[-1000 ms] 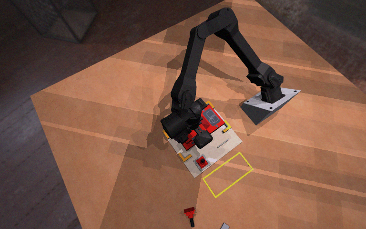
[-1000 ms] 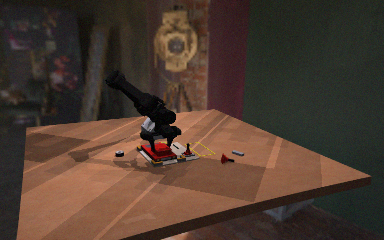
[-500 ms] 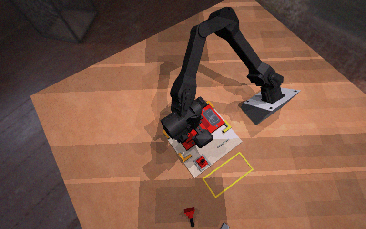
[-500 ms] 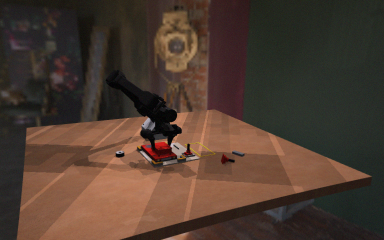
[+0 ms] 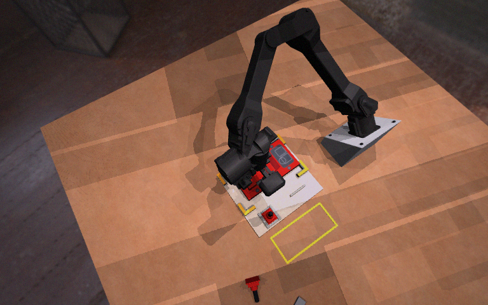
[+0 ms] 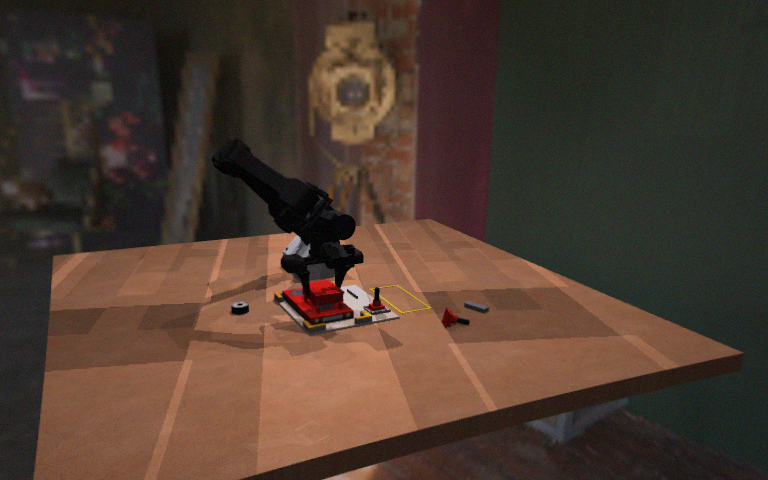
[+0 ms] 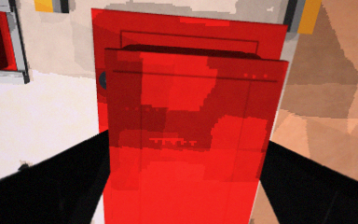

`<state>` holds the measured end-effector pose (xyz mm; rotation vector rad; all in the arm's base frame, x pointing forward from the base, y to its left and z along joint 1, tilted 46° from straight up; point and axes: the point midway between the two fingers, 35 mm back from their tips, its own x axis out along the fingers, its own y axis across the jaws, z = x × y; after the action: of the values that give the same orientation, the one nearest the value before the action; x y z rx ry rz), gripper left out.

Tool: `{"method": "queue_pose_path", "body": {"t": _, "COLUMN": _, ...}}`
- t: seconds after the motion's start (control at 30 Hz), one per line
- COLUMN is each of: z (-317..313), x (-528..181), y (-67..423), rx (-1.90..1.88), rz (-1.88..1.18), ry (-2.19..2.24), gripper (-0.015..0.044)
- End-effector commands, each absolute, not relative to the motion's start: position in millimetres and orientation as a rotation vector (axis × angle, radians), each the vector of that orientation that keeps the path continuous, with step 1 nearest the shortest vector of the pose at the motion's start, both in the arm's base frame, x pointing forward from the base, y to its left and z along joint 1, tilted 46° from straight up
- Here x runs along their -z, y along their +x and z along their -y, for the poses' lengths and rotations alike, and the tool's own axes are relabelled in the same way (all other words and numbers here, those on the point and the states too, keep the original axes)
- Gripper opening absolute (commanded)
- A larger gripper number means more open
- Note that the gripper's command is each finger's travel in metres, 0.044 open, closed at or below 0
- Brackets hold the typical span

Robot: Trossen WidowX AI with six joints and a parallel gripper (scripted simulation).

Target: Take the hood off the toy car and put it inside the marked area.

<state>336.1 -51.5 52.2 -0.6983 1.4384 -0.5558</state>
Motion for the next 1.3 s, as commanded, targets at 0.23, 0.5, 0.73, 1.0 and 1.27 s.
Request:
{"method": "queue_pose_path", "body": {"t": 0.23, "z": 43, "x": -61, "y": 338, "rx": 0.558, "rz": -1.43, "ry": -0.687, "gripper": 0.0}}
{"method": "queue_pose_path", "body": {"t": 0.5, "z": 16, "x": -86, "y": 335, "rx": 0.556, "rz": -1.431, "ry": -0.686, "gripper": 0.0}}
{"method": "queue_pose_path", "body": {"t": 0.73, "z": 7, "x": -74, "y": 336, "rx": 0.546, "rz": -1.434, "ry": -0.695, "gripper": 0.0}}
{"method": "queue_pose_path", "body": {"t": 1.0, "z": -29, "x": -44, "y": 339, "rx": 0.533, "rz": -1.435, "ry": -0.684, "gripper": 0.0}}
{"method": "queue_pose_path", "body": {"t": 1.27, "z": -63, "x": -13, "y": 335, "rx": 0.527, "rz": -1.436, "ry": -0.677, "gripper": 0.0}}
